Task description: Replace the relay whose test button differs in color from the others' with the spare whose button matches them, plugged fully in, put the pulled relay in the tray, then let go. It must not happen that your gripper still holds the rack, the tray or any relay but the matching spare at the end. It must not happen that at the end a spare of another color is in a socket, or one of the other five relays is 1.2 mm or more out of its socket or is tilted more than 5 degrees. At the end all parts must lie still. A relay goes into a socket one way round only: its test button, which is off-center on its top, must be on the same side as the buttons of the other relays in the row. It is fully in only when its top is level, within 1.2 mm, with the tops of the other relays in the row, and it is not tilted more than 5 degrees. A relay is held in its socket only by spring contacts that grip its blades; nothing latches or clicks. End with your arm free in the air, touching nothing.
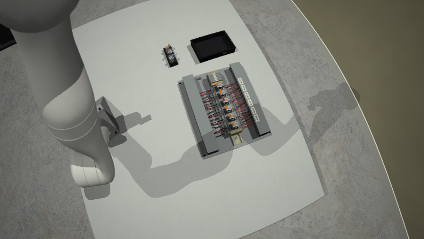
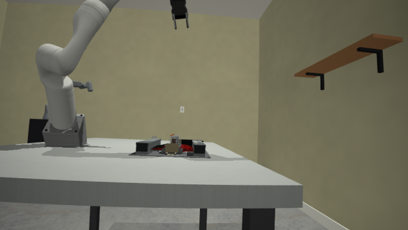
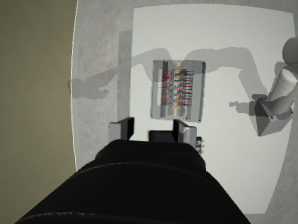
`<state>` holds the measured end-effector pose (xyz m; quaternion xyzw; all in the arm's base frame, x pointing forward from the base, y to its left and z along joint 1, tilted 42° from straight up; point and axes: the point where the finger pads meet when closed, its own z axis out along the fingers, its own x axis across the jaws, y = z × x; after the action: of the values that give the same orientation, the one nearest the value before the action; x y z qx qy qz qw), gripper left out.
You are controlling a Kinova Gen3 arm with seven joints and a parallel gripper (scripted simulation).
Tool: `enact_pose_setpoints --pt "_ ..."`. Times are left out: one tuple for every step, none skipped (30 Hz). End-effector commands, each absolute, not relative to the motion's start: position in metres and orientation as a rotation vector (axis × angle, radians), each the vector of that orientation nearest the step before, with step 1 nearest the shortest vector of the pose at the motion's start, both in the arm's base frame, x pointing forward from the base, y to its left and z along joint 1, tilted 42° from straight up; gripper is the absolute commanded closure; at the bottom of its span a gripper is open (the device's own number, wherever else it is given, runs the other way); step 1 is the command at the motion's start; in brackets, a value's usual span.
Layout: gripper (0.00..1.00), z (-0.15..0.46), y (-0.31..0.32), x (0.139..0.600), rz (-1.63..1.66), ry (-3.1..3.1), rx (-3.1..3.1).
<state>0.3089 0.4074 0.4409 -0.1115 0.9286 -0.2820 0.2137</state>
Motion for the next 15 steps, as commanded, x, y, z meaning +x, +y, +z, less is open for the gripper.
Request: enact_pose_setpoints --pt "0.00 0.436 0.403 0.312 -0.845 2.625 -0.271" --pt "0.00 0.434 0.402 0.312 -0.858 2.635 -0.263" --pt "0.00 0.433 0.400 0.313 -0.870 2.645 -0.255" --pt "0.00 0.431 0.399 0.314 -0.883 2.654 -0.247" --pt "0.00 0.429 0.398 0.315 -0.896 2.664 -0.239" --pt "0.00 0.427 0.396 0.315 -0.909 2.673 -0.231" --pt "0.00 0.425 0.395 0.316 -0.921 2.683 -0.223" --pt "0.00 0.423 0.393 0.317 -0.934 2.692 -0.214" --pt "0.00 0.421 0.392 0.318 -0.947 2.702 -0.206" --pt "0.00 0.421 0.392 0.318 -0.947 2.702 -0.206" --pt "0.00 0.421 0.392 0.318 -0.947 2.702 -0.206" --pt "0.00 0.420 0.391 0.317 -0.847 2.630 -0.268" --pt "0.00 0.418 0.389 0.317 -0.854 2.636 -0.264" --pt "0.00 0.415 0.387 0.318 -0.862 2.641 -0.259" --pt "0.00 0.413 0.386 0.319 -0.869 2.647 -0.254"
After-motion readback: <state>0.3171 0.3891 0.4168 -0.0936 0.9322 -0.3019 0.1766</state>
